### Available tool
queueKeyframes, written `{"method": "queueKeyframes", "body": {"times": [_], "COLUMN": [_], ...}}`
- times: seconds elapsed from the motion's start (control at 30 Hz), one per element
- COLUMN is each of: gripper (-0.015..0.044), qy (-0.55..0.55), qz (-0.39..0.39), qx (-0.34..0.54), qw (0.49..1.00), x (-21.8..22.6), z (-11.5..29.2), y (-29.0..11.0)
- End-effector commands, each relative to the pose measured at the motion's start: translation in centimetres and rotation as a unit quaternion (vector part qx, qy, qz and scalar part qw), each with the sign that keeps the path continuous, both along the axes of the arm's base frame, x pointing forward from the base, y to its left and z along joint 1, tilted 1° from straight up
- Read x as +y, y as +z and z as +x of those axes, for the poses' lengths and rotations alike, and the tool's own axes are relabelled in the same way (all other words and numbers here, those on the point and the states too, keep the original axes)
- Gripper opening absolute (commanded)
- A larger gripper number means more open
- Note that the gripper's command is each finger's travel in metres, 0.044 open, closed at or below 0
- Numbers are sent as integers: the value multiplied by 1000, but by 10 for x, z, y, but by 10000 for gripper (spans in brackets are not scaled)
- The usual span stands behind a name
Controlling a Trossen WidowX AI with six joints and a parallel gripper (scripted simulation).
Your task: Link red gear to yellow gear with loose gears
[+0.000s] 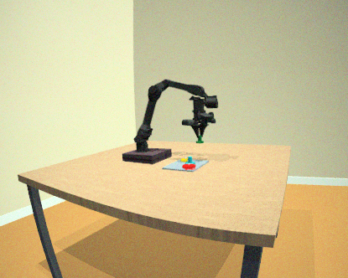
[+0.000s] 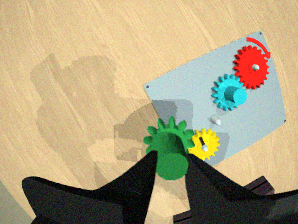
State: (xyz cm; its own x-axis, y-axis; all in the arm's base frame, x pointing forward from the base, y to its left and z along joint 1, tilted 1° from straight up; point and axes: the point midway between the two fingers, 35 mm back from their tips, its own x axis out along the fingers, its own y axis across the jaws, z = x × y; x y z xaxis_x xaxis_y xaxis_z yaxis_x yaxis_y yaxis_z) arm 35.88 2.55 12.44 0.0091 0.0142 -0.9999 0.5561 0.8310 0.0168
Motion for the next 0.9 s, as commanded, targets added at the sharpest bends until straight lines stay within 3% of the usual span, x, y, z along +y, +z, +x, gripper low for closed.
{"method": "queueKeyframes", "body": {"times": [0.0, 0.87], "gripper": [0, 0], "qy": [1, 1], "qz": [0, -2], "qx": [-2, -1], "qw": [1000, 1000], "x": [-7, -39], "z": [-4, -26], "y": [-3, -30]}}
